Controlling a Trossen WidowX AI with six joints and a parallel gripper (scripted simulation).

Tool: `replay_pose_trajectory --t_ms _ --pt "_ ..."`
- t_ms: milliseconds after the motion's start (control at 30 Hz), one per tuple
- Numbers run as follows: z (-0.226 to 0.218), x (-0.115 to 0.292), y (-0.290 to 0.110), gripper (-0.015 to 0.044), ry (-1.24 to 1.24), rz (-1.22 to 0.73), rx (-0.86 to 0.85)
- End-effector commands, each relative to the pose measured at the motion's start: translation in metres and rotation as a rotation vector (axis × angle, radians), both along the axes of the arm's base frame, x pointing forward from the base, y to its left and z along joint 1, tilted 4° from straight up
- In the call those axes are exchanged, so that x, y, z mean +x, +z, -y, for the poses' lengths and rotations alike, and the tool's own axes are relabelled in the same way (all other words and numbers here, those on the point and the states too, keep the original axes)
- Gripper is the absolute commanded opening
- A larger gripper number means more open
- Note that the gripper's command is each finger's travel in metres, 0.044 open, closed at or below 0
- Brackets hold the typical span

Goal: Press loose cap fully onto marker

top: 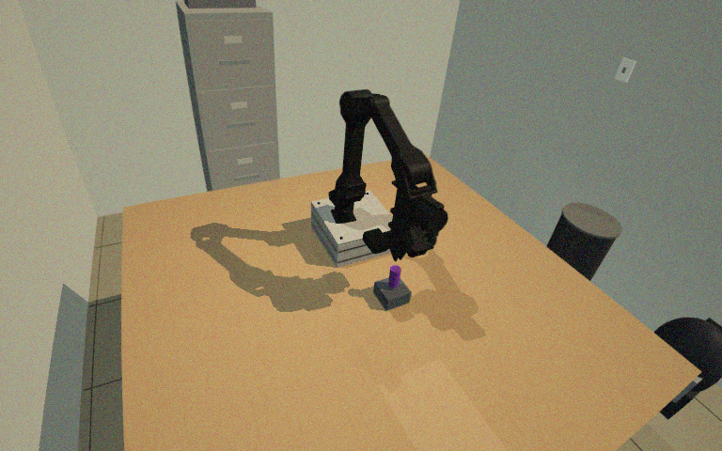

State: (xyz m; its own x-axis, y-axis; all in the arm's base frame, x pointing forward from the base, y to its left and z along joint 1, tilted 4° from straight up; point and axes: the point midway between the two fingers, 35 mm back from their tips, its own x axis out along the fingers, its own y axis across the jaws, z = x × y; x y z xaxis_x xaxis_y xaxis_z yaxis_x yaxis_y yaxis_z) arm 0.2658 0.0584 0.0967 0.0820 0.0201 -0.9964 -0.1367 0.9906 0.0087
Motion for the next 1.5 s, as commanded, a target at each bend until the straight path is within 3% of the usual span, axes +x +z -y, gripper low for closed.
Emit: replay_pose_trajectory --t_ms 0,1467 --pt "0.0 0.0 0.0 0.0 -0.005 0.002 -0.001" --pt "-0.001 0.006 -0.035 0.0 -0.001 0.012 0.003"
